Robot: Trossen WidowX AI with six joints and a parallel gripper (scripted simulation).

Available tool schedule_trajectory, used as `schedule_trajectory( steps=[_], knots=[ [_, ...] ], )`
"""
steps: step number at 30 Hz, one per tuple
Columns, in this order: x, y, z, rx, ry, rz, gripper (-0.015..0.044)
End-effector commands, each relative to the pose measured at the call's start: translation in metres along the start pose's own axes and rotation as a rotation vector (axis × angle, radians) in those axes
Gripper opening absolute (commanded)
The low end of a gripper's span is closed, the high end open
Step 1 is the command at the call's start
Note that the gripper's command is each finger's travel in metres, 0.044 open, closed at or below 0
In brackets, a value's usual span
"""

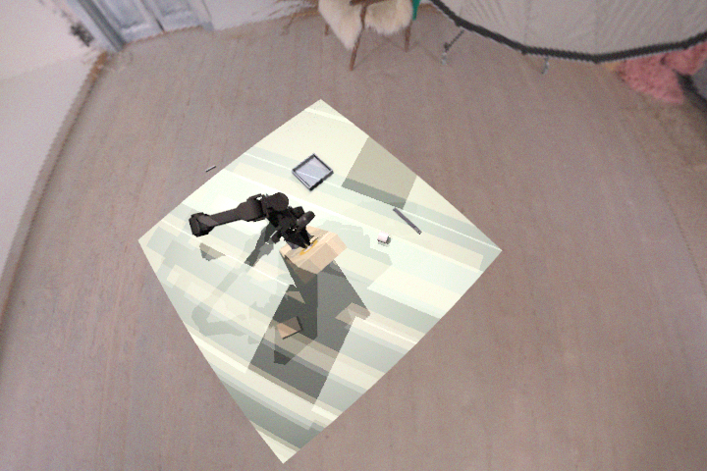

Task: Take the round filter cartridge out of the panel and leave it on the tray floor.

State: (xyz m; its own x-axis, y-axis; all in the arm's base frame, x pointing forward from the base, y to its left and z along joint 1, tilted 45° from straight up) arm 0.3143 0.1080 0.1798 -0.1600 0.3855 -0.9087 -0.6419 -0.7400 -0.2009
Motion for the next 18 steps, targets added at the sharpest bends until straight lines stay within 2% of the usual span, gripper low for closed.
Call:
schedule_trajectory(
  steps=[1,18],
  knots=[
    [0.0008,-0.0005,-0.0004,-0.001,-0.002,0.002,0.0104],
    [0.001,0.0001,-0.0066,-0.001,-0.002,0.001,0.0104]
  ],
)
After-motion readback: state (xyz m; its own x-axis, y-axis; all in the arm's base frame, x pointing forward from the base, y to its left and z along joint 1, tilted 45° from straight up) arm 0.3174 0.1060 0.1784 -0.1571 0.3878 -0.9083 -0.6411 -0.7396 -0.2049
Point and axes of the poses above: the point midway between the two fingers, 35 mm back from their tips, its own z axis back along the fingers, its own y axis across the jaws, x = y × z, the point moved 2 cm from there along z, back along the fingers, and after that the axes turned 13 degrees about -z, right-handed, at the moved point
